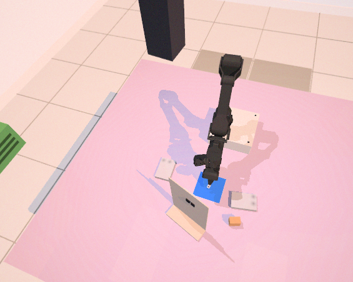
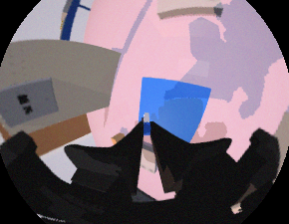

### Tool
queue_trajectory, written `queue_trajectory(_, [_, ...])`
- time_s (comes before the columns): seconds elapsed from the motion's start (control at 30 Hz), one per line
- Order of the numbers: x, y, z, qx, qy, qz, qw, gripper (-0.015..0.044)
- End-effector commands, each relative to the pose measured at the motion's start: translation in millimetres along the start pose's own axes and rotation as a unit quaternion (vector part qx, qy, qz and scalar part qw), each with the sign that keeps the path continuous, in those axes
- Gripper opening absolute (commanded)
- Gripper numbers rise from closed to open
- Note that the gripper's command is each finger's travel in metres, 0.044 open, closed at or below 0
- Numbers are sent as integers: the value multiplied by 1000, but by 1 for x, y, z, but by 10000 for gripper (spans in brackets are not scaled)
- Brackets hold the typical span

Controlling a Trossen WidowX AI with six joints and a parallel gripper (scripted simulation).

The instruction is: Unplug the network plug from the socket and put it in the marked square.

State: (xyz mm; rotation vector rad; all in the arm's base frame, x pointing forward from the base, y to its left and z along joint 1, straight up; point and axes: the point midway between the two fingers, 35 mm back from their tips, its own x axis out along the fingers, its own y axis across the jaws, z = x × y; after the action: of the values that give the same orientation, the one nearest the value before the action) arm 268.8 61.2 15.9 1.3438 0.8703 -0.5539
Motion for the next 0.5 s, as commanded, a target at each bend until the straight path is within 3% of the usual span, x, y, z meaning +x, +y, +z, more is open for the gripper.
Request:
queue_trajectory(0.0, [5, -6, -1, -2, 2, -5, 1000, 0])
queue_trajectory(0.47, [16, -16, -1, -2, 2, -5, 1000, 0])
